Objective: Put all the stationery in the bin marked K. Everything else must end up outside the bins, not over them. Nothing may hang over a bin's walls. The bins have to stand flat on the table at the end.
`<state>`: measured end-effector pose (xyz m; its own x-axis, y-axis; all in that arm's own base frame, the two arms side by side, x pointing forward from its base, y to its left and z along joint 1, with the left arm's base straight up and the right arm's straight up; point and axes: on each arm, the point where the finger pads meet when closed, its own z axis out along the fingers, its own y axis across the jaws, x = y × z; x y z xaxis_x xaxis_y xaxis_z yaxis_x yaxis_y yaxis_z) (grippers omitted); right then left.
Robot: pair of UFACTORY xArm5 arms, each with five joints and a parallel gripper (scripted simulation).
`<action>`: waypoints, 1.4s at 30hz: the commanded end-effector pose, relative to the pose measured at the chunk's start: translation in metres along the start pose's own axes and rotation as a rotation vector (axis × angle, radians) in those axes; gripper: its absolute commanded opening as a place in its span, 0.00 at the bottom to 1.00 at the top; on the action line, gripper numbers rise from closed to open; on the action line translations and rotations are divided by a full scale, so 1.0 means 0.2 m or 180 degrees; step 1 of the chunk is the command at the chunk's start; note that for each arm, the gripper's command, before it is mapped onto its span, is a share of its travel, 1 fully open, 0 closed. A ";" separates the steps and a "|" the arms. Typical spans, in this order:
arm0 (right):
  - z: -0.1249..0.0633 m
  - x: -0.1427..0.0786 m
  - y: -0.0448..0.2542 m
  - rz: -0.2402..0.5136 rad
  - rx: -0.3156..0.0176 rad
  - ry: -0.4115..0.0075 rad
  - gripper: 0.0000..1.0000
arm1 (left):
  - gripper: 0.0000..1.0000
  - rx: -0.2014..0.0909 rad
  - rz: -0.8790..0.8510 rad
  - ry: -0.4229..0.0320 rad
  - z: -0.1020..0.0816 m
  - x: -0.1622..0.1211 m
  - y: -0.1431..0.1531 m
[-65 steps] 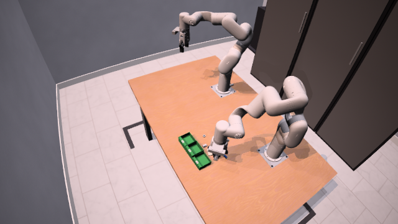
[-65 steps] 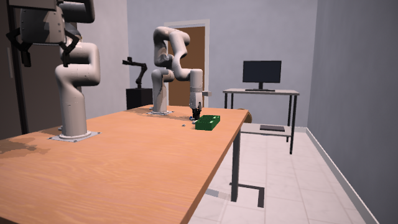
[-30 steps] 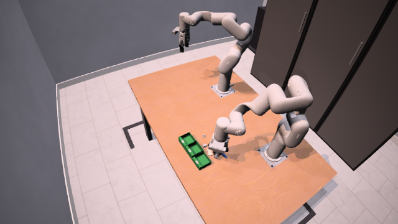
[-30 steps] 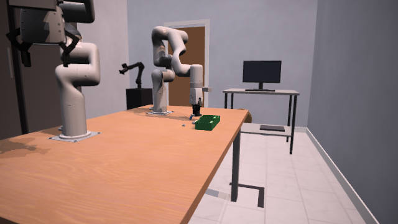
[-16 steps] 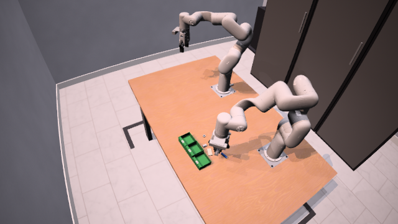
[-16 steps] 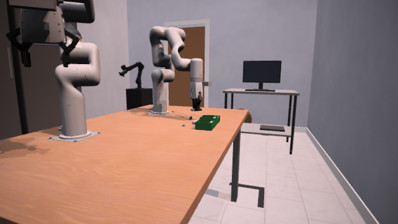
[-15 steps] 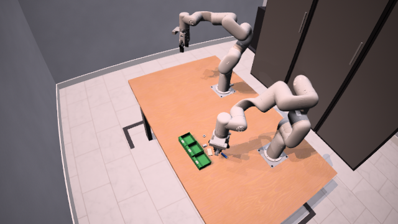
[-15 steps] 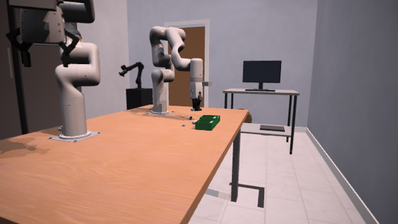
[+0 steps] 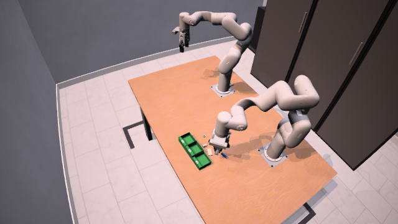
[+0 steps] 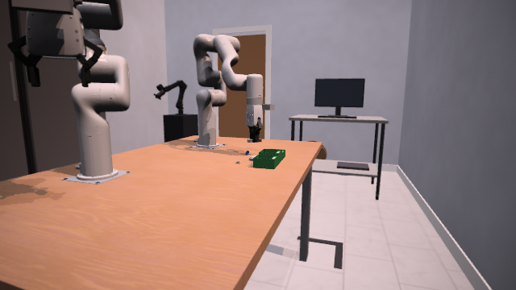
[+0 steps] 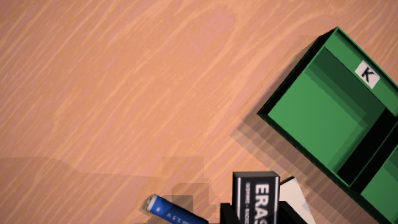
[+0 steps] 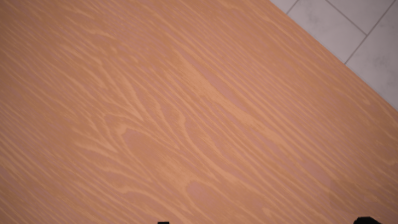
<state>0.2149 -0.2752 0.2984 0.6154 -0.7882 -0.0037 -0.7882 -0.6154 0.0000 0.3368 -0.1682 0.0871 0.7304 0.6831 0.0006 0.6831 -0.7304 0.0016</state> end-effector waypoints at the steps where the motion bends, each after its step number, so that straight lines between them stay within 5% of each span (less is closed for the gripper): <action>1: -0.01 0.00 0.00 0.0000 0.0000 0.0012 1.00 | 0.19 -0.0006 -0.0159 0.0002 -0.01 0.04 0.05; 17: -0.01 0.00 0.00 0.0000 0.0000 0.0012 1.00 | 0.19 -0.0031 -0.1790 0.0006 -0.01 0.32 0.36; 27: -0.01 0.00 0.00 0.0000 0.0000 0.0012 1.00 | 0.19 -0.0008 -0.2771 0.0000 -0.01 0.32 0.37; 42: -0.01 0.00 0.00 0.0000 0.0000 0.0012 1.00 | 0.19 -0.0007 -0.2774 0.0000 -0.01 0.32 0.36</action>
<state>0.2149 -0.2752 0.2984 0.6154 -0.7882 -0.0037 -0.7882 -0.6154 0.0000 0.4308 -0.1769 0.0875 -0.0523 0.9986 0.0000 0.9986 0.0523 -0.0001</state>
